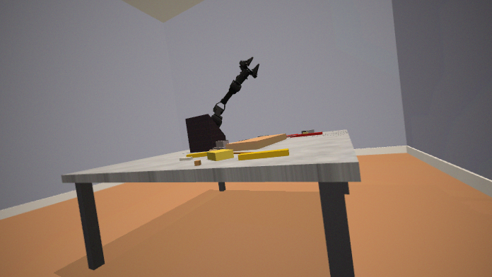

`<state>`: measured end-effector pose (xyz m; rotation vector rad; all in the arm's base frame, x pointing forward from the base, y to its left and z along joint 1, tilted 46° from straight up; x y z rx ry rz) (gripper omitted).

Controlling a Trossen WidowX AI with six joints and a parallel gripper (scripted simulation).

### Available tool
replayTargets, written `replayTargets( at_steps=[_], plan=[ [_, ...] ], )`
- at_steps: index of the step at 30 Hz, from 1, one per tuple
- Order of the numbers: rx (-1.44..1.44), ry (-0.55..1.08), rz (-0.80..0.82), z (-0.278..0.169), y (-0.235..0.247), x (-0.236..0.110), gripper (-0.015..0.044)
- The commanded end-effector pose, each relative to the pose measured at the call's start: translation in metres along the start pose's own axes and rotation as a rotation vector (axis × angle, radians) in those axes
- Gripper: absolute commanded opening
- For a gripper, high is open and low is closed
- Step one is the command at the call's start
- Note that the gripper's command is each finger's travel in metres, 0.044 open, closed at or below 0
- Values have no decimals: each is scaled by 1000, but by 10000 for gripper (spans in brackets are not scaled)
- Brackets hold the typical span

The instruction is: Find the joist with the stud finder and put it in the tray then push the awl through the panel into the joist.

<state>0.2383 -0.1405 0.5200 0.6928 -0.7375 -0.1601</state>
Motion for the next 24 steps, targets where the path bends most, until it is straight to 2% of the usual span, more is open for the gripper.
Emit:
replayTargets(
  at_steps=[1, 6, 12, 18, 24],
  plan=[
    [-80, 147, -141, -40, -60, 10, 440],
    [-146, 304, -269, -79, -119, 9, 440],
    [-207, 514, -409, -124, -188, -9, 440],
    [-234, 741, -533, -167, -254, -45, 440],
    [-218, 982, -638, -205, -310, -97, 440]
  ],
)
Point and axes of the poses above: the point midway between the two fingers, 35 mm back from their tips, its own x axis out along the fingers, its own y axis across the jaws, z = x × y, the point moved 2 cm from there along -x, back along the fingers, and after that the axes turned 15 degrees about x, right-handed, at the moved point
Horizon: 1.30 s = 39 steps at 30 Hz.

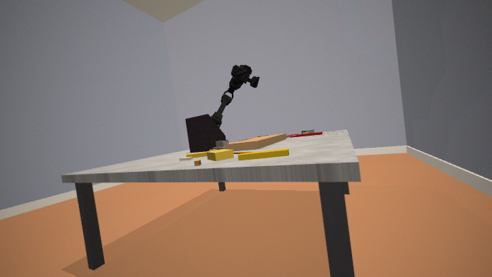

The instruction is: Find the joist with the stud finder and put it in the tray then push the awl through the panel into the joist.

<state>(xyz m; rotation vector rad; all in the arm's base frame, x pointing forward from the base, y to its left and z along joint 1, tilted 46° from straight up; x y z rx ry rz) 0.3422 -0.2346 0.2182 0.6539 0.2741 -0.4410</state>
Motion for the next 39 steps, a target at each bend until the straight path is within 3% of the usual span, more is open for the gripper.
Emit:
replayTargets(
  at_steps=[1, 11, 22, 39],
  plan=[
    [-11, 212, -58, -56, -43, 18, 440],
    [42, 670, -87, -183, -109, 19, 440],
    [257, 1163, 29, -319, -138, -44, 440],
    [282, 1193, 43, -328, -142, -54, 440]
  ],
)
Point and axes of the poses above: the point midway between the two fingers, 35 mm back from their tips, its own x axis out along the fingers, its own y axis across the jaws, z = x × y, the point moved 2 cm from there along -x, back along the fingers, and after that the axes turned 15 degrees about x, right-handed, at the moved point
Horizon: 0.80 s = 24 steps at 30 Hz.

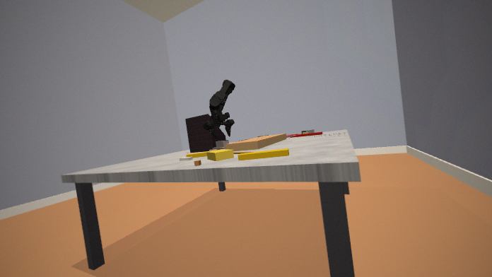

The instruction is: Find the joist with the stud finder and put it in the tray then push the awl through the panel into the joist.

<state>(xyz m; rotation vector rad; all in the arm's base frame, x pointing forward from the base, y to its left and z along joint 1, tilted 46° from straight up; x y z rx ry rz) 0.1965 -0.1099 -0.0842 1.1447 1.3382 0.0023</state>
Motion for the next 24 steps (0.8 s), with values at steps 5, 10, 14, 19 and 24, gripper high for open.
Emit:
replayTargets(
  at_steps=[5, 10, 14, 19, 24],
  plan=[
    [1, 4, 5, -4, -4, 2, 440],
    [1, 4, 5, -6, -5, 10, 440],
    [1, 4, 5, -7, -5, 17, 440],
    [1, 4, 5, -9, -6, 24, 440],
    [1, 4, 6, -12, -6, 32, 440]
  ],
)
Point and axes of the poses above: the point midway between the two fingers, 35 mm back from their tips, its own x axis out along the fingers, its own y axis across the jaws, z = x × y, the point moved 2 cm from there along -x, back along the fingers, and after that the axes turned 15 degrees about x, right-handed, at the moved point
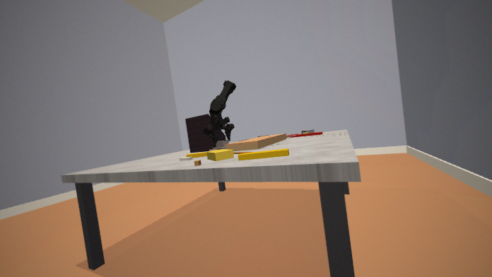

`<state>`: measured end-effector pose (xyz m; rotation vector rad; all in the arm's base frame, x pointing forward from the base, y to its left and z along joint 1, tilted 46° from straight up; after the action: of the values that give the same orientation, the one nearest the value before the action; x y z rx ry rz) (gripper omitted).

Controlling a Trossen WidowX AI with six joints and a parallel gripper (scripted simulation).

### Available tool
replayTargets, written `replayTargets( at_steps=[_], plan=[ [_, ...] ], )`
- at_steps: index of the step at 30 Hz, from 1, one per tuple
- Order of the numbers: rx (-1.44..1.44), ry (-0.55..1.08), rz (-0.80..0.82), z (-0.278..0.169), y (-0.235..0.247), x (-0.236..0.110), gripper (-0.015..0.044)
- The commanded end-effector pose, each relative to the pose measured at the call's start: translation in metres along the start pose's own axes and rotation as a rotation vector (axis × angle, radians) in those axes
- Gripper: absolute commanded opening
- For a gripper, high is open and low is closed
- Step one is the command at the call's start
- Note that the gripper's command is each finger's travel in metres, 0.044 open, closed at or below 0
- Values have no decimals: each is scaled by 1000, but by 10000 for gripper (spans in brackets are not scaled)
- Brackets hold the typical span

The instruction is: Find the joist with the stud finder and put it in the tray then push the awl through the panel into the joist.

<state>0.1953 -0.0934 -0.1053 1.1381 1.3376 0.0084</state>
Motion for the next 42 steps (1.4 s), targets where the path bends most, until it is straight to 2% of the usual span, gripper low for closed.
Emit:
replayTargets(
  at_steps=[1, 13, 17, 42],
  plan=[
    [9, 4, 6, -5, 0, 8, 440],
    [9, 5, 8, -10, -1, 23, 440],
    [9, 5, 8, -10, -1, 23, 335],
    [9, 5, 8, -10, -1, 23, 168]
  ],
)
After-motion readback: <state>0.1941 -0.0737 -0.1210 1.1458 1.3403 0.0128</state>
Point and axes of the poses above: the point midway between the two fingers, 35 mm back from their tips, its own x axis out along the fingers, its own y axis across the jaws, z = x × y, the point moved 2 cm from there along -x, back along the fingers, and after that the axes turned 15 degrees about x, right-handed, at the moved point
